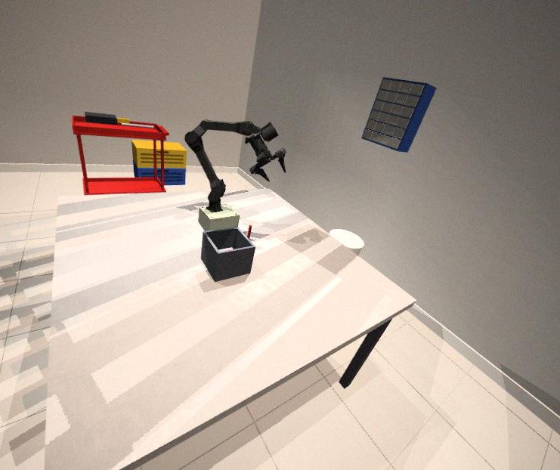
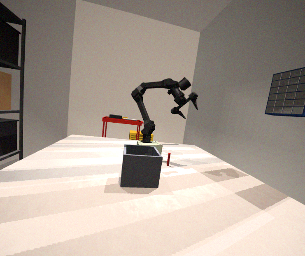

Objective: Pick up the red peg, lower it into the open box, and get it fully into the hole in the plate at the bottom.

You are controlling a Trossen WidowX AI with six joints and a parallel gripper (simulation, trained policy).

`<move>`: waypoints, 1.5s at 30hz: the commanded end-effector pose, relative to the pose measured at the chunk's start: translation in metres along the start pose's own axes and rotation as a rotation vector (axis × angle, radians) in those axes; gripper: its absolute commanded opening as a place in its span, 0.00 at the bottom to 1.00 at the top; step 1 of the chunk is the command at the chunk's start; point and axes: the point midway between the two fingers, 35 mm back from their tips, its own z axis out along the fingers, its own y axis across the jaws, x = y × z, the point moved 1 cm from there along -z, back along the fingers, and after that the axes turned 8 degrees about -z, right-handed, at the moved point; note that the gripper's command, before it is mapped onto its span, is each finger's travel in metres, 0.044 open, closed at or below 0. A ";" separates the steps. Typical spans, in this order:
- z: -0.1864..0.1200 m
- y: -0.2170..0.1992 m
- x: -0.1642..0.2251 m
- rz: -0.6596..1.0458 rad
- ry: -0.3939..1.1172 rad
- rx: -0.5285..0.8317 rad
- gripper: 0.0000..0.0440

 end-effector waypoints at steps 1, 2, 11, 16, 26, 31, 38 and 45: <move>0.017 -0.018 -0.006 0.059 -0.005 0.108 1.00; 0.020 -0.022 -0.008 0.076 -0.007 0.134 1.00; 0.046 -0.062 -0.024 0.221 -0.028 0.345 1.00; 0.057 -0.082 -0.029 0.285 -0.041 0.443 1.00; 0.074 -0.118 -0.036 0.351 -0.070 0.615 1.00; 0.081 -0.134 -0.037 0.359 -0.086 0.688 0.99; 0.090 -0.154 -0.039 0.354 -0.105 0.777 0.97; 0.099 -0.170 -0.039 0.335 -0.116 0.841 0.94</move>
